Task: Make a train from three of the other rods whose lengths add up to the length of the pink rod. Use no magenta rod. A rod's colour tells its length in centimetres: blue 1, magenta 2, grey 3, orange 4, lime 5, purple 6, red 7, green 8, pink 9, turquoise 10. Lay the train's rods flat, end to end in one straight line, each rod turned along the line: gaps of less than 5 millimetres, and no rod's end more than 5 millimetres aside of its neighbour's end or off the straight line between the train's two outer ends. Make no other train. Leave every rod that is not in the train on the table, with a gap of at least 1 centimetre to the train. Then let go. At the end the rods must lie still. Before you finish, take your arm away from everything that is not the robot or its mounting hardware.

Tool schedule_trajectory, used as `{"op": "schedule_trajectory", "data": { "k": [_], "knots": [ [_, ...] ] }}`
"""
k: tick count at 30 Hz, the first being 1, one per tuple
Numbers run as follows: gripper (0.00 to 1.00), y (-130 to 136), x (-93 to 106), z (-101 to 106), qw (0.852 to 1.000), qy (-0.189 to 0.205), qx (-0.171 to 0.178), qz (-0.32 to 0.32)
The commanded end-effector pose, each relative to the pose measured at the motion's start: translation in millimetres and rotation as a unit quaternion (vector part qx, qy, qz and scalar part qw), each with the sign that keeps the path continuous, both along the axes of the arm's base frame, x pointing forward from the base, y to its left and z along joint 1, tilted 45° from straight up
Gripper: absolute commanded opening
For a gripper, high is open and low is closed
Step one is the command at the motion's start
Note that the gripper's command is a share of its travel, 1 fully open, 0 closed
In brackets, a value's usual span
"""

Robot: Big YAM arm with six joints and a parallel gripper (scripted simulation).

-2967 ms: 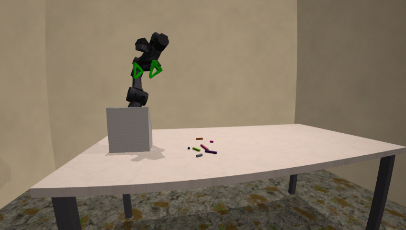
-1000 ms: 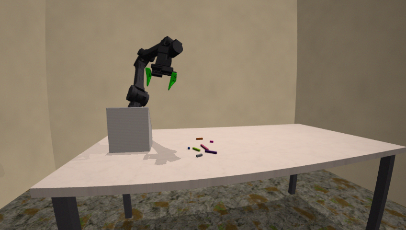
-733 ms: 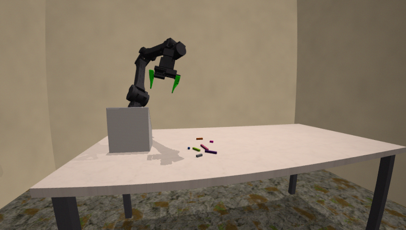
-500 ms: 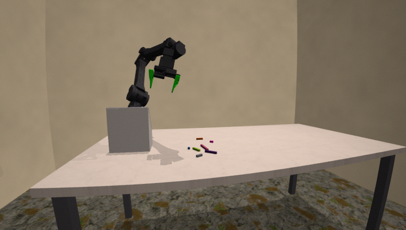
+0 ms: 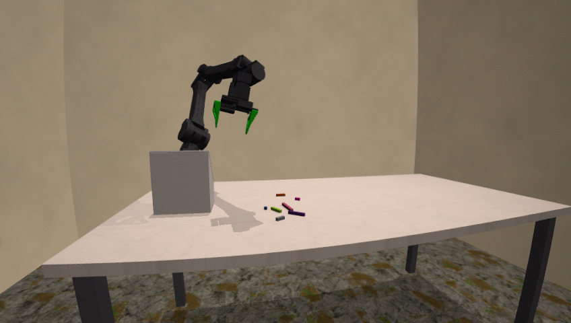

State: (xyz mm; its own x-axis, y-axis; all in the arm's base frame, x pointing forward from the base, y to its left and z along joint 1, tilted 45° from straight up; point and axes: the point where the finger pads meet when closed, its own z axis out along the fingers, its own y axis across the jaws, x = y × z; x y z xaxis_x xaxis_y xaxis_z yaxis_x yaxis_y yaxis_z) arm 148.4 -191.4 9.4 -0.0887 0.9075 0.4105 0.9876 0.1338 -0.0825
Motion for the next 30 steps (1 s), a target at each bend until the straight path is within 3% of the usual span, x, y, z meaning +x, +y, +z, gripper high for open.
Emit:
{"op": "schedule_trajectory", "data": {
  "k": [1, 6, 7, 15, 23, 24, 30],
  "knots": [
    [1.0, -26, 22.4, 12, 0.999, -0.023, -0.029, 0.014],
    [1.0, -29, 18.4, 10, 0.999, -0.021, -0.027, 0.002],
    [1.0, -22, 40.3, -6, 0.996, -0.058, -0.013, 0.06],
    [1.0, -28, 34.1, 2, 0.997, -0.061, -0.02, 0.047],
    [1.0, -24, 34.3, -4, 0.997, -0.054, -0.01, 0.048],
    [1.0, -15, 56.6, -20, 0.99, -0.093, 0.004, 0.108],
    [1.0, -19, 48.6, -19, 0.992, -0.089, 0.007, 0.093]
  ]
}}
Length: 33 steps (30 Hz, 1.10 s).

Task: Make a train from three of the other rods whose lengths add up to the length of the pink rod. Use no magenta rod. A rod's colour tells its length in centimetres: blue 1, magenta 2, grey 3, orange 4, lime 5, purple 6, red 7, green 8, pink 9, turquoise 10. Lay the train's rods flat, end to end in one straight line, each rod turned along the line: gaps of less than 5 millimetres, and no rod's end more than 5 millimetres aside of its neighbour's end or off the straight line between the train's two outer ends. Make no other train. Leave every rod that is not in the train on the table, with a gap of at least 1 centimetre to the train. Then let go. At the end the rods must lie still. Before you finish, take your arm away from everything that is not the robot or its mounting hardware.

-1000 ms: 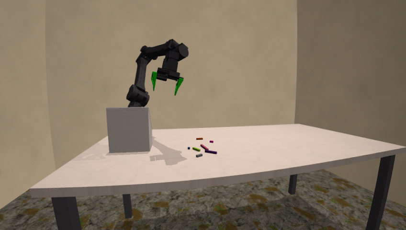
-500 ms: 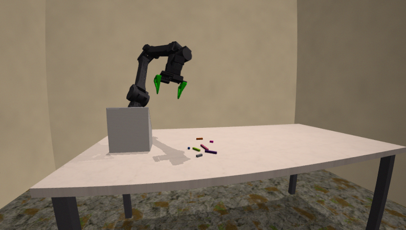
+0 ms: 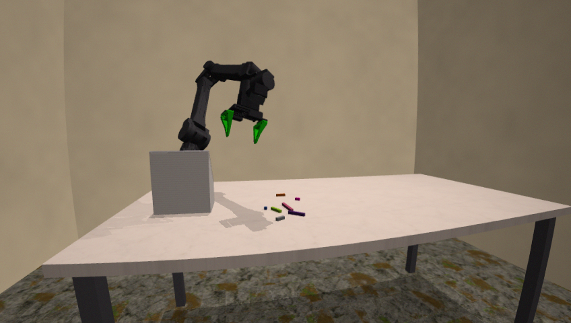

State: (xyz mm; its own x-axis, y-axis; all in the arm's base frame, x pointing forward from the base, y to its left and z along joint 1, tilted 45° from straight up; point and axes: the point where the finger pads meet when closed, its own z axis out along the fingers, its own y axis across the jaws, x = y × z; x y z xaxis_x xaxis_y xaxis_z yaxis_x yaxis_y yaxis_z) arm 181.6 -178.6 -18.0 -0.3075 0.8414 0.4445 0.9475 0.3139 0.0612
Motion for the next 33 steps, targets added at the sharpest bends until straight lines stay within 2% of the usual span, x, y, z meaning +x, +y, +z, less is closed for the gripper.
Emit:
{"op": "schedule_trajectory", "data": {
  "k": [1, 4, 5, 10, 11, 15, 17, 19, 24, 28, 29, 33],
  "knots": [
    [1.0, -34, 16.9, 14, 0.999, -0.031, -0.033, -0.001],
    [1.0, -34, 17.6, 15, 0.999, -0.033, -0.034, -0.001],
    [1.0, -26, 22.2, 11, 0.999, -0.028, -0.028, 0.014],
    [1.0, -28, 16.3, 8, 0.999, -0.024, -0.024, 0.001],
    [1.0, -19, 39.2, -7, 0.996, -0.066, -0.011, 0.061],
    [1.0, -18, 39.0, -8, 0.996, -0.065, -0.011, 0.061],
    [1.0, -22, 30.0, -7, 0.997, -0.06, -0.006, 0.046],
    [1.0, -25, 32.6, 0, 0.996, -0.068, -0.016, 0.047],
    [1.0, -14, 35.2, -7, 0.996, -0.06, -0.005, 0.061],
    [1.0, -19, 31.1, -7, 0.997, -0.059, -0.006, 0.049],
    [1.0, -8, 53.9, -22, 0.989, -0.101, 0.006, 0.109],
    [1.0, -6, 52.0, -23, 0.989, -0.1, 0.008, 0.109]
  ]
}}
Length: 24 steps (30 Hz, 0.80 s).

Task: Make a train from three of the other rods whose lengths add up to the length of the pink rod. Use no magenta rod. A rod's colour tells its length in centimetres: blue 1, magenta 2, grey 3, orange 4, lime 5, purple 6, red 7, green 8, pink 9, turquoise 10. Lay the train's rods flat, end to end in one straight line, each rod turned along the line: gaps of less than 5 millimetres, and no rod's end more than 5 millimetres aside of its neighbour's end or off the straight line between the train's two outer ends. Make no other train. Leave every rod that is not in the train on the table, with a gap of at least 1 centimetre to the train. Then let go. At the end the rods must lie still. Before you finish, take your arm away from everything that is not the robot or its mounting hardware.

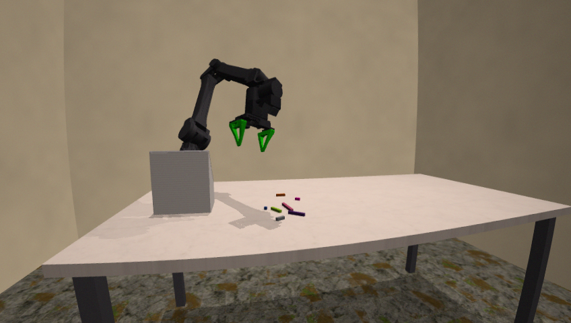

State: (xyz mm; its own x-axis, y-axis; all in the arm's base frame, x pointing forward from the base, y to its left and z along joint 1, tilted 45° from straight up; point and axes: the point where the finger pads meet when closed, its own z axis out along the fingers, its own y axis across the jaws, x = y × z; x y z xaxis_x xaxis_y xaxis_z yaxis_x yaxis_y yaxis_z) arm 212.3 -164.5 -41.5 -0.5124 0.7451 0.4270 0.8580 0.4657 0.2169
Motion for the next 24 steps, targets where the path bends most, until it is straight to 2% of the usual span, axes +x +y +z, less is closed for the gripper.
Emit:
{"op": "schedule_trajectory", "data": {
  "k": [1, 5, 6, 12, 13, 16, 19, 20, 24],
  "knots": [
    [1.0, -26, 14.4, 1, 1.0, -0.026, -0.017, 0.004],
    [1.0, -28, 15.7, 8, 0.999, -0.031, -0.024, 0.004],
    [1.0, -21, 21.8, 9, 0.999, -0.032, -0.024, 0.02],
    [1.0, -23, 15.7, 3, 1.0, -0.024, -0.016, 0.006],
    [1.0, -11, 36.6, -13, 0.996, -0.066, -0.004, 0.066],
    [1.0, -11, 36.6, -13, 0.996, -0.066, -0.004, 0.066],
    [1.0, -13, 25.2, -13, 0.997, -0.058, 0.003, 0.05],
    [1.0, -17, 28.6, -6, 0.996, -0.067, -0.007, 0.05],
    [1.0, -7, 32.5, -10, 0.996, -0.063, -0.001, 0.066]
  ]
}}
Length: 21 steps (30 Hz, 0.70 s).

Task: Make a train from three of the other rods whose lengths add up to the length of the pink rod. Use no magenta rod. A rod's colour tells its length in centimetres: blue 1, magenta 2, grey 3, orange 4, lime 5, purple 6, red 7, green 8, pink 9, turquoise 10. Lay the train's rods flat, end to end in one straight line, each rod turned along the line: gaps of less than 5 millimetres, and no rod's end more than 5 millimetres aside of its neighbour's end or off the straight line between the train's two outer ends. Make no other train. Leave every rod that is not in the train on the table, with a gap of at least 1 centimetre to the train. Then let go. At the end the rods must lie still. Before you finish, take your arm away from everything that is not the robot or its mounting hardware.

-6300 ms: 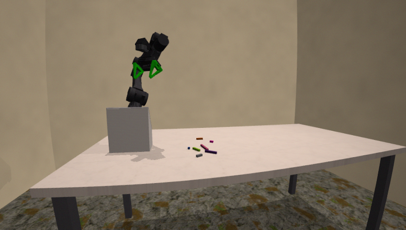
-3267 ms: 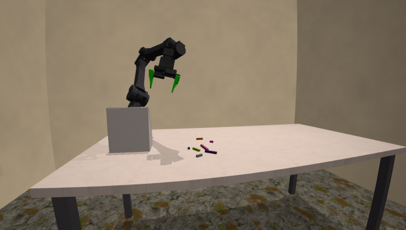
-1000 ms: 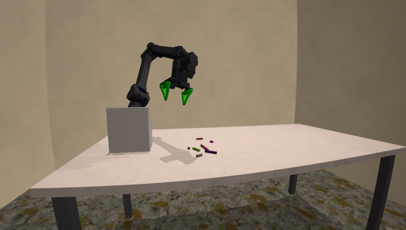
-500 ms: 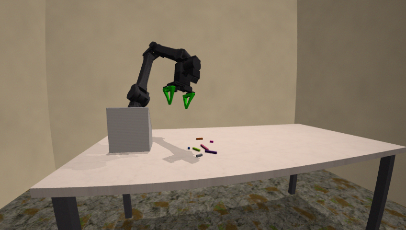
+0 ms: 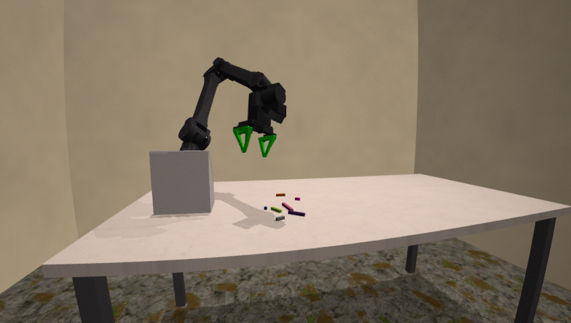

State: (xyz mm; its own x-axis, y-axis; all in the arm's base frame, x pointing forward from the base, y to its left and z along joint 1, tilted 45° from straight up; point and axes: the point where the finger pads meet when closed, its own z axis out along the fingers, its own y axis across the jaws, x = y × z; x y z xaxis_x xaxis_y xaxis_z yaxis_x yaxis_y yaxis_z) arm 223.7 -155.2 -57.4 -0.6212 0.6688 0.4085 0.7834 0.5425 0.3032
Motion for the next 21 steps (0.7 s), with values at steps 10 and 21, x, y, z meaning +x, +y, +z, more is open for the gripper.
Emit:
{"op": "schedule_trajectory", "data": {
  "k": [10, 21],
  "knots": [
    [1.0, -4, 33.1, -12, 0.997, -0.059, -0.003, 0.056],
    [1.0, 4, 47.6, -24, 0.99, -0.096, 0.009, 0.098]
  ]
}}
